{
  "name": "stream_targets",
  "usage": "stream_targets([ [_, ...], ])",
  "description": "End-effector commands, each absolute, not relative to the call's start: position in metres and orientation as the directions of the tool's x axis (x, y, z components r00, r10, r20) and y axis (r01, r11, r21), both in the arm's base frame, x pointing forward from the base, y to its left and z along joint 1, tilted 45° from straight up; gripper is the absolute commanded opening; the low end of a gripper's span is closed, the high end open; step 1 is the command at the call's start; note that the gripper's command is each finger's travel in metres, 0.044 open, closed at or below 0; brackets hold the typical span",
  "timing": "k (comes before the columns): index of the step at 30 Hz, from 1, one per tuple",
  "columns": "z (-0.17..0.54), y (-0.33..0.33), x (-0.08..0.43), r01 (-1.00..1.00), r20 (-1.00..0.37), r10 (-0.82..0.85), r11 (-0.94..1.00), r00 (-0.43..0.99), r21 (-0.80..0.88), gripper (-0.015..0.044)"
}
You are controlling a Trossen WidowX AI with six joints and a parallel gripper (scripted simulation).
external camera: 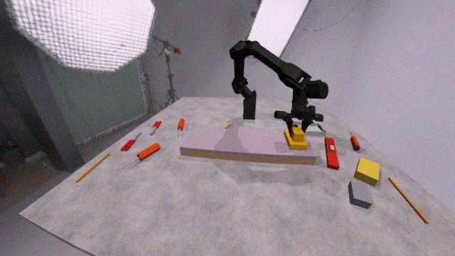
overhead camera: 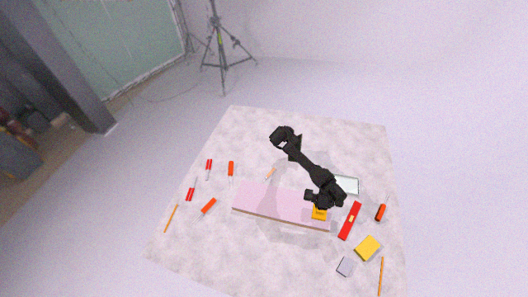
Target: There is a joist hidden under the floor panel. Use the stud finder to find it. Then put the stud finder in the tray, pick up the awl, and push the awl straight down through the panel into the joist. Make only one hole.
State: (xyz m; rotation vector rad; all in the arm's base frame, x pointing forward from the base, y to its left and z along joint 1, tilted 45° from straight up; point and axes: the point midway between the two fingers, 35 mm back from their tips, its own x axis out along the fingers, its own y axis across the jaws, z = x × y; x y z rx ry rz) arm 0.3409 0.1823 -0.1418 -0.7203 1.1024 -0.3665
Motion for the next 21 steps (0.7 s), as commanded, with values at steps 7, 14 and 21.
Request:
stream_targets([
  [7, -0.123, 0.161, 0.343, -0.078, -0.677, -0.604, 0.719, 0.420, -0.690, 0.0000],
  [14, -0.108, 0.145, 0.345, -0.078, -0.676, -0.605, 0.718, 0.420, -0.691, 0.0000],
  [21, -0.094, 0.129, 0.346, -0.078, -0.675, -0.606, 0.717, 0.420, -0.693, 0.0000],
])
